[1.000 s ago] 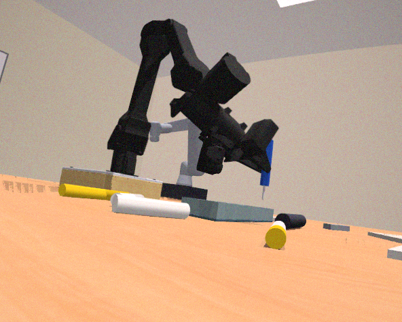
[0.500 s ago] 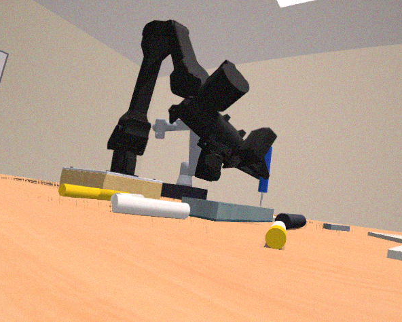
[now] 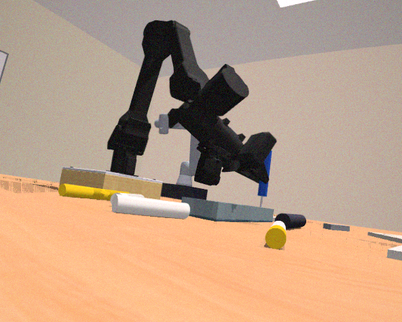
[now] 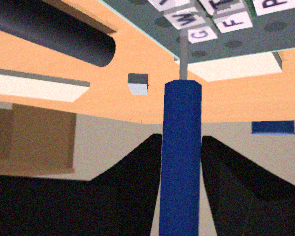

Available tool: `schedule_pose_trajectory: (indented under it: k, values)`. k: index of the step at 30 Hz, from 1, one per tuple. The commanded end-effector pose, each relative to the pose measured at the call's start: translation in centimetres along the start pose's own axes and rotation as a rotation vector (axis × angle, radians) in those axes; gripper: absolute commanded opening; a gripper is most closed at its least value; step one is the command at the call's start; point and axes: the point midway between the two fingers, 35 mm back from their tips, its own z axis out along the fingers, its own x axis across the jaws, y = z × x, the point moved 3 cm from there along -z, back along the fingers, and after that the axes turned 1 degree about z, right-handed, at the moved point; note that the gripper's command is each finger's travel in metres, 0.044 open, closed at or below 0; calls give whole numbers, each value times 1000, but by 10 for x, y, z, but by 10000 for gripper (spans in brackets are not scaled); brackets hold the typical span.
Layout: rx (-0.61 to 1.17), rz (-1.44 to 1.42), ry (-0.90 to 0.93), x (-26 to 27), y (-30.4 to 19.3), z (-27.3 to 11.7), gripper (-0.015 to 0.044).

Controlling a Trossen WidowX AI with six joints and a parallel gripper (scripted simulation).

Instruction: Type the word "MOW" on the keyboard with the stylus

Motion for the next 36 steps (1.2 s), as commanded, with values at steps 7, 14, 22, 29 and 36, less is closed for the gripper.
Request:
schedule_pose_trajectory:
  k: [7,14,22,29,36]
  values:
    - [-1,1,1,0,4,2,81]
    - [-1,1,1,0,7,3,81]
    - [-1,1,1,0,8,4,81]
    - [-1,1,1,0,8,4,81]
    - [-1,0,1,0,-9,-5,81]
